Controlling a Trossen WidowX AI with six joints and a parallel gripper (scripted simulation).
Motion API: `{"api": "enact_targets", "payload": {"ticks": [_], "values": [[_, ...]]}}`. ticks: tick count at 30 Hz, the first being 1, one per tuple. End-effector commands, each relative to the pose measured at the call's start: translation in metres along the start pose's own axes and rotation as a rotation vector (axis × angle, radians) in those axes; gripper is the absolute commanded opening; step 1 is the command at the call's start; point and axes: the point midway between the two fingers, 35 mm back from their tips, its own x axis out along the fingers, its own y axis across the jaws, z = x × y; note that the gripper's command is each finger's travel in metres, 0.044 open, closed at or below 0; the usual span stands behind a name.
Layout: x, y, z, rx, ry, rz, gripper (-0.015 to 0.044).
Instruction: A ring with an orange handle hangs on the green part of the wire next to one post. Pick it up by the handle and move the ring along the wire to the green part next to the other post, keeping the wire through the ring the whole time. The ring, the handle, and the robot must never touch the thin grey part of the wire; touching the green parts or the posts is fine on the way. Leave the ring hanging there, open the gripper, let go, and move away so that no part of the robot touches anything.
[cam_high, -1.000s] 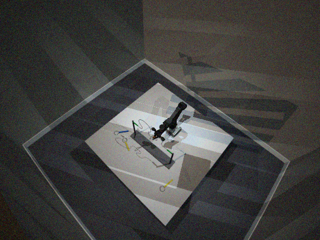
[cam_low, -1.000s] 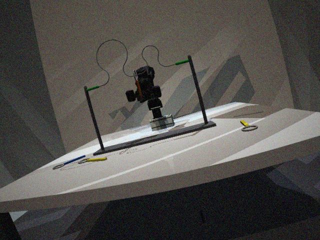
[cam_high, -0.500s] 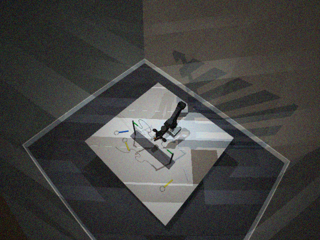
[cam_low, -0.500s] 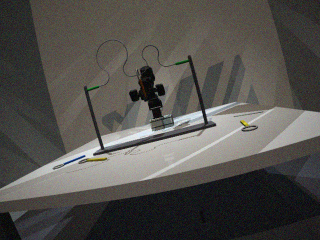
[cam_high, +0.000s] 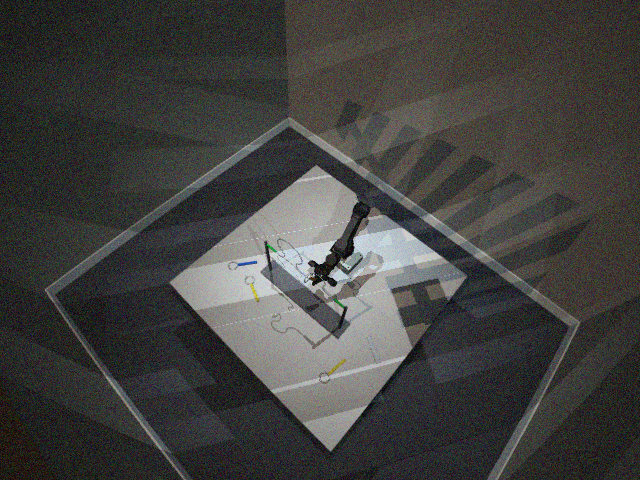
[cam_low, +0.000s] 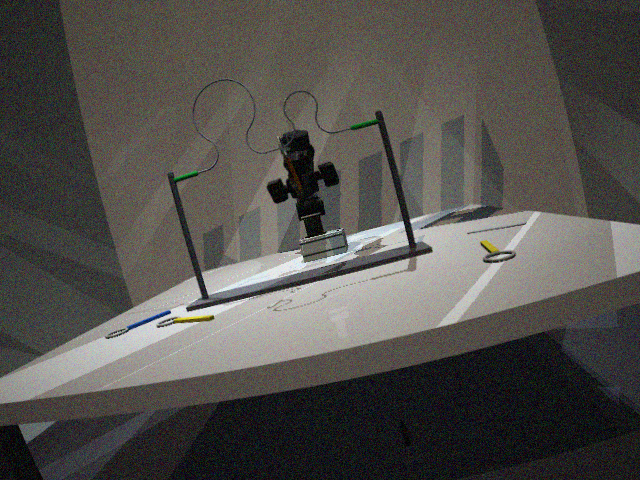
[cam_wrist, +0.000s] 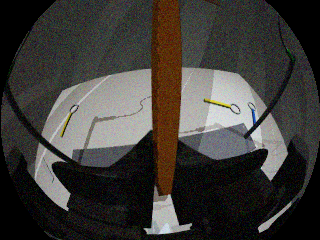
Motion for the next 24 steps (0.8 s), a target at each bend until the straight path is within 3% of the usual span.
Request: {"api": "enact_targets", "payload": {"ticks": [1,24], "values": [[-0.001,0.008,0.0,0.042,0.005,0.017,-0.015],[-0.021,0.081,0.018,0.458,0.055,0.259,-0.015]]}}
